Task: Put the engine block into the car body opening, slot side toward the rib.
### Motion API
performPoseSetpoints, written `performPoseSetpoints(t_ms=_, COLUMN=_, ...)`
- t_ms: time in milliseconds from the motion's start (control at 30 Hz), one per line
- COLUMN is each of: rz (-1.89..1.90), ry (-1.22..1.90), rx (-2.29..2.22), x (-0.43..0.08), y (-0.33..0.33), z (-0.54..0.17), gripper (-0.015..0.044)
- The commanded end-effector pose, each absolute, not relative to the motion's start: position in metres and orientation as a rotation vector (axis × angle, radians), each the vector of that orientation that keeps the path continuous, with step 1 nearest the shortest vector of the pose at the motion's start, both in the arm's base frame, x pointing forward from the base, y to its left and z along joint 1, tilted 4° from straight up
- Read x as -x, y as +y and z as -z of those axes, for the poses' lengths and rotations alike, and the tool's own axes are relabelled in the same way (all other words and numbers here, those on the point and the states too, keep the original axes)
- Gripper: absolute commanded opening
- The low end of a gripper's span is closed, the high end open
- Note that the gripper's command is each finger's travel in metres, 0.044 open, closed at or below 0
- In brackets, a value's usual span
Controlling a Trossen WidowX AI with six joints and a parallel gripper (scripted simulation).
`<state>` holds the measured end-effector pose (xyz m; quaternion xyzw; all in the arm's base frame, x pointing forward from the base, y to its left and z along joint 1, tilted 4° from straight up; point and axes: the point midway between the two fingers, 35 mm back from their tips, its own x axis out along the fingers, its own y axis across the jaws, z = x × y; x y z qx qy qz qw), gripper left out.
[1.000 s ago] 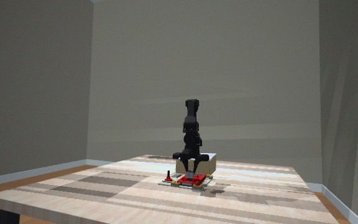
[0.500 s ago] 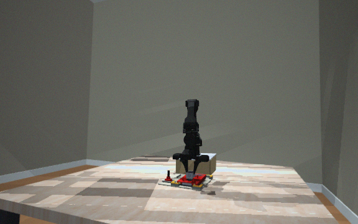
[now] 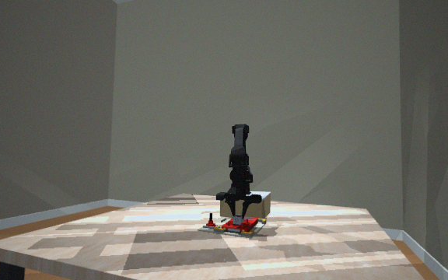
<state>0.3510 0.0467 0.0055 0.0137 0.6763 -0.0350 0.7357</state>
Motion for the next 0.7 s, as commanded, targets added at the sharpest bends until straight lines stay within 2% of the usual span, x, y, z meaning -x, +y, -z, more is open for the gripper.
performPoseSetpoints(t_ms=0, rz=0.084, ry=1.484, rx=-0.03, x=-0.3513, y=0.046, z=-0.0043, gripper=0.0158)
performPoseSetpoints(t_ms=667, rz=0.078, ry=1.484, rx=-0.024, x=-0.3517, y=0.0457, z=0.0001, gripper=0.0158)
